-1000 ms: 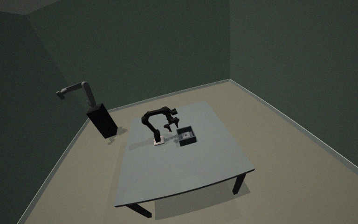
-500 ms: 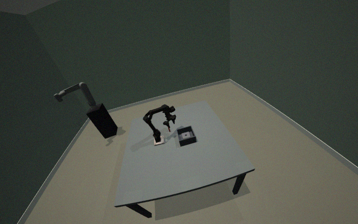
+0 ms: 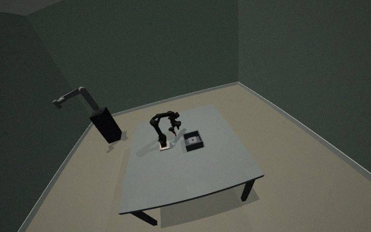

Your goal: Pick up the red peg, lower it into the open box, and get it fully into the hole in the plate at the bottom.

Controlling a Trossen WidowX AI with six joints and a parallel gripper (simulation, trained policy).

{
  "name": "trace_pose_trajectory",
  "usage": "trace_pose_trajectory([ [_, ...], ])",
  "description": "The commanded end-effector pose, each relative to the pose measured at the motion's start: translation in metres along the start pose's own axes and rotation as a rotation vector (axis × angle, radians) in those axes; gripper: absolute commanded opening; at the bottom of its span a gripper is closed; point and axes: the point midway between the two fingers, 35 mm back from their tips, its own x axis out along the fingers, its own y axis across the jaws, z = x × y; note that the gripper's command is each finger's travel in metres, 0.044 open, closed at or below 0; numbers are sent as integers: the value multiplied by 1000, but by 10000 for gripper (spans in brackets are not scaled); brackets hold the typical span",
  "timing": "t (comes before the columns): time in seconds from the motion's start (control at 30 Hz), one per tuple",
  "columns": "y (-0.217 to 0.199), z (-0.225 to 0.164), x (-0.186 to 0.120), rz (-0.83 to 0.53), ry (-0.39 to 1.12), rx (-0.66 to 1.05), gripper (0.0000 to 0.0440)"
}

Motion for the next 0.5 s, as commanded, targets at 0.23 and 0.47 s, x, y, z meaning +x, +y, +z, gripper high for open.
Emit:
trace_pose_trajectory([
  [0.23,5,-16,39,4,-20,-38,438],
  [0.47,0,-24,58,-29,0,-70,293],
])
